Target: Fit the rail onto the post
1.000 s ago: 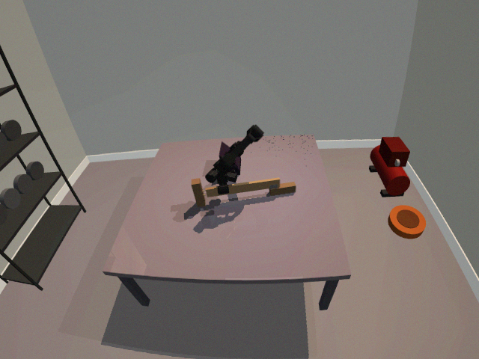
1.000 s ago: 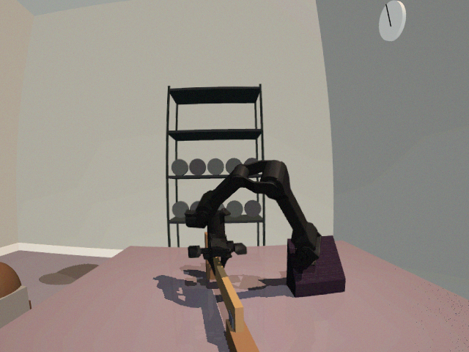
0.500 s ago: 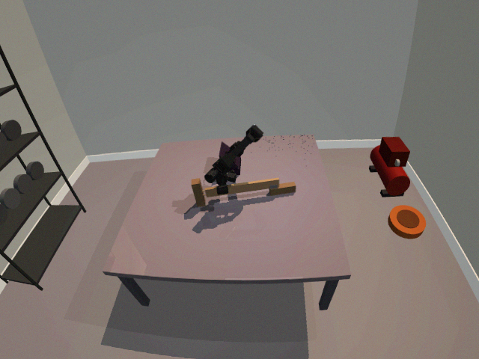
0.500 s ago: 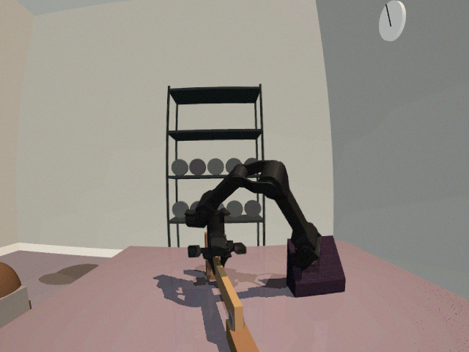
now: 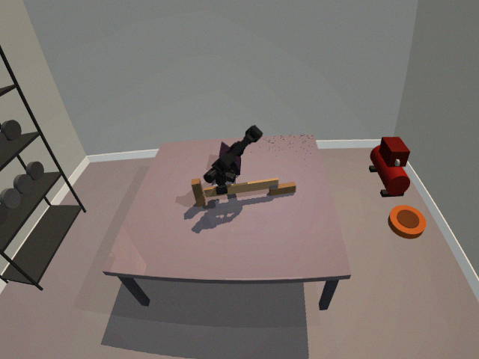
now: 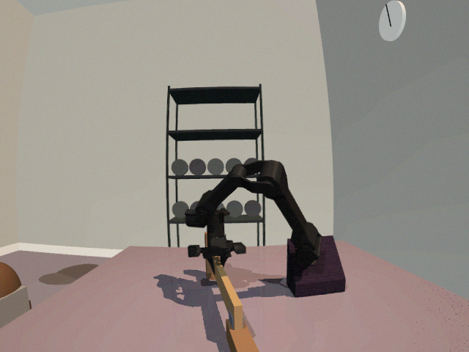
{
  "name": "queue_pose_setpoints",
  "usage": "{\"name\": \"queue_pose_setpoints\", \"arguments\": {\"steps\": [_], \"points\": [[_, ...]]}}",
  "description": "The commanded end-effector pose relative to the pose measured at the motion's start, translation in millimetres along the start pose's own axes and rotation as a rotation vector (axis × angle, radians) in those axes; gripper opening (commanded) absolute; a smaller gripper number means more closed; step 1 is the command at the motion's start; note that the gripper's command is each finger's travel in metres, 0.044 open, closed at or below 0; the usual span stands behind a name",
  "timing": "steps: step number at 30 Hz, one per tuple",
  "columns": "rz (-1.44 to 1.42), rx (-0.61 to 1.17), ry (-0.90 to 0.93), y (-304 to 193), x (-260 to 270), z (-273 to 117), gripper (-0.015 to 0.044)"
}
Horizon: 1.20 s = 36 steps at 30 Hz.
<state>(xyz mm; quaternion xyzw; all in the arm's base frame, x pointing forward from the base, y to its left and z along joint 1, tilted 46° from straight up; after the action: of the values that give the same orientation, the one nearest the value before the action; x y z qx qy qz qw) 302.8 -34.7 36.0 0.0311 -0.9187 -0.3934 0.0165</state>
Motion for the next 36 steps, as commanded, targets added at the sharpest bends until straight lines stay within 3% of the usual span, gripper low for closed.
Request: {"name": "queue_pose_setpoints", "arguments": {"steps": [1, 36], "points": [[-0.002, 0.004, -0.011, -3.0, -1.7, -3.0, 0.0000], [-0.002, 0.004, -0.011, -6.0, -2.1, -4.5, 0.0000]]}}
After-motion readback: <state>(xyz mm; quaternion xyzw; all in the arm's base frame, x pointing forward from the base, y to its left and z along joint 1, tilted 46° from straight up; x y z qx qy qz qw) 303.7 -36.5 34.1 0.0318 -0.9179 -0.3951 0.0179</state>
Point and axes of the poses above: the point midway between the two fingers, 35 mm back from their tips, its own z axis out along the fingers, its own x axis across the jaws, y = z × x, the point moved 8 cm from there along -z, back along the fingers, and after that the axes turned 10 degrees about z, right-handed, at the moved point
